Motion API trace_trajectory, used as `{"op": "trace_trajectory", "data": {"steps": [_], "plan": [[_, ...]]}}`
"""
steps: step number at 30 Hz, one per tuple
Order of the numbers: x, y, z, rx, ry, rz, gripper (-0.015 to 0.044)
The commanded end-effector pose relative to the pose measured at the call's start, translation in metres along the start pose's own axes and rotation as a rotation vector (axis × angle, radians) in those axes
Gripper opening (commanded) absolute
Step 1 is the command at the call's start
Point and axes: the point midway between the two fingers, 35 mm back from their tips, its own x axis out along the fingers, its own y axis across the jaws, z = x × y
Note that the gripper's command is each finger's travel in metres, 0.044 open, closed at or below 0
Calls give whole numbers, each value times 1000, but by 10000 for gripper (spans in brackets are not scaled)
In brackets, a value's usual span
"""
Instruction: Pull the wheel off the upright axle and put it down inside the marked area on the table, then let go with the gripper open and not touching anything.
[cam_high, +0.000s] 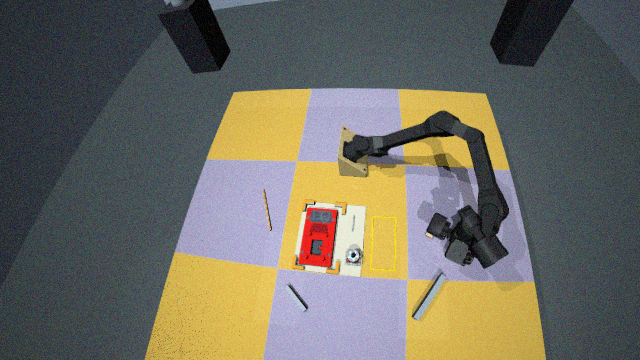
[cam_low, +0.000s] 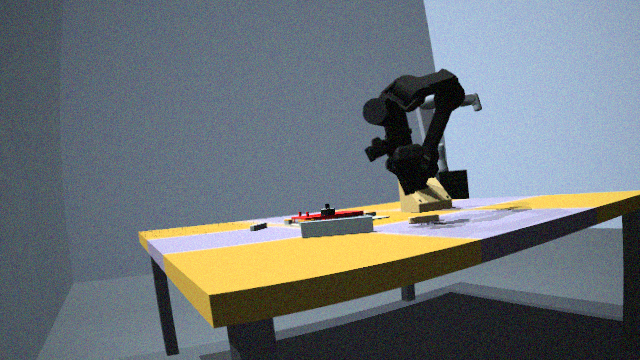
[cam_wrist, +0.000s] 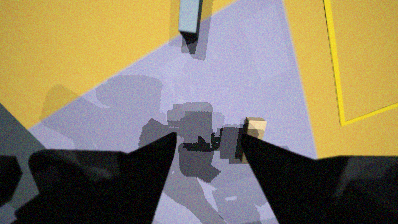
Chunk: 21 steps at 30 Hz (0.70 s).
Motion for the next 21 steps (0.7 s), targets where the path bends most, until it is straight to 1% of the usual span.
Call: {"op": "trace_trajectory", "data": {"steps": [1,12,21], "plan": [[-4,-28,44,138,-48,-34,300],[-31,-111,131,531,-120,-61,300],[-58,-195,178,896,-132,-48,300]]}}
